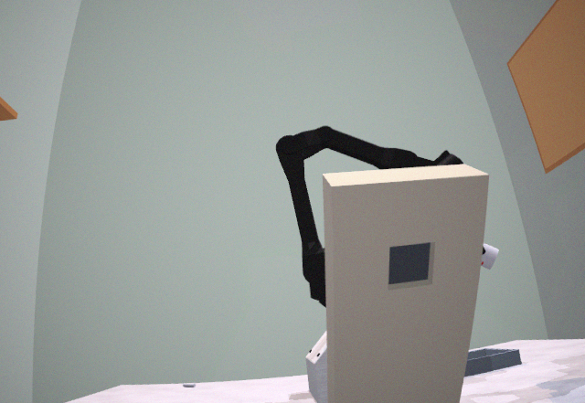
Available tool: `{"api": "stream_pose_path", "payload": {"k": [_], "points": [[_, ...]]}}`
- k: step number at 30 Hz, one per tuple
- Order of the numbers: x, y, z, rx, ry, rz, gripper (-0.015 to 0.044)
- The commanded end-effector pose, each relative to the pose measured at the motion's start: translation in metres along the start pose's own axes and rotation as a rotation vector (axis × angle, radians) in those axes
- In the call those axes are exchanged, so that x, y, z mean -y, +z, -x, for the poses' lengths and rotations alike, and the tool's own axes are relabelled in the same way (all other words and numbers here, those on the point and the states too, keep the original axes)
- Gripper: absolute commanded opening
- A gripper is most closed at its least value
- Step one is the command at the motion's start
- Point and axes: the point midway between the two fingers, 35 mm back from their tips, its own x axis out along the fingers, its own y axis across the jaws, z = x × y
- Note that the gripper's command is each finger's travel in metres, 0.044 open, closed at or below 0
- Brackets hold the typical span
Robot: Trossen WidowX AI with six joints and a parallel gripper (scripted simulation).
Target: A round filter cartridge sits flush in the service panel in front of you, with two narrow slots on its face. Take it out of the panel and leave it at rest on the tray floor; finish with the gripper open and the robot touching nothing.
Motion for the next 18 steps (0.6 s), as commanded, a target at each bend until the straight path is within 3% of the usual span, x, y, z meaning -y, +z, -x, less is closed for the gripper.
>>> {"api": "stream_pose_path", "payload": {"k": [1, 18], "points": [[-0.032, -0.011, -0.017, 0.007, 0.052, 0.091, 0.0], [-0.123, -0.092, -0.077, -0.008, 0.257, 0.439, 0.0]]}}
